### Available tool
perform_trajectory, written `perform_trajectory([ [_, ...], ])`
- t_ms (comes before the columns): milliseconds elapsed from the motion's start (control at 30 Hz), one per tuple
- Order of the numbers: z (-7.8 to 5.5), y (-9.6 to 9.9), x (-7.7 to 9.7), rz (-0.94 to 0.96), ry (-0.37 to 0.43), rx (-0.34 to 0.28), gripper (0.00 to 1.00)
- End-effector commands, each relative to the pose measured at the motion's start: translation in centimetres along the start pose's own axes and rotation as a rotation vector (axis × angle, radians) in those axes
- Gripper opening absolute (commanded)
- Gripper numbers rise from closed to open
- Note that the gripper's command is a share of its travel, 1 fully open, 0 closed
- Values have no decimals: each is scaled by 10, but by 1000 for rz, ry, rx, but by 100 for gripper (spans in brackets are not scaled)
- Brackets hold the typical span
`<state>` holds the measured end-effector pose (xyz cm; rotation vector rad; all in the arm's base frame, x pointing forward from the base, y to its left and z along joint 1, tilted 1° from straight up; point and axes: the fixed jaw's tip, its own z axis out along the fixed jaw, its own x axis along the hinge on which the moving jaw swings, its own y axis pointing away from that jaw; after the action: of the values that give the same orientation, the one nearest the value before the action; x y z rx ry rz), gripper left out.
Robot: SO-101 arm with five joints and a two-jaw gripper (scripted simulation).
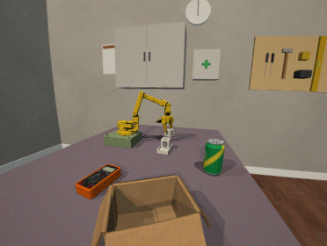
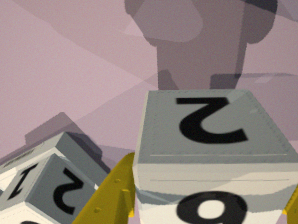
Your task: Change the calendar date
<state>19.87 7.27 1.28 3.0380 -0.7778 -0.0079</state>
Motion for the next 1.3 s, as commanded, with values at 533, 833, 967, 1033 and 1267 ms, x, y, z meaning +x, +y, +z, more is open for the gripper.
perform_trajectory([
  [533,1,1,11,-567,13,10,0],
  [833,1,1,13,-712,14,9,0],
  [967,1,2,14,-773,14,9,0],
  [1033,1,2,14,-799,14,9,0],
  [1267,2,2,15,-853,14,8,0],
])
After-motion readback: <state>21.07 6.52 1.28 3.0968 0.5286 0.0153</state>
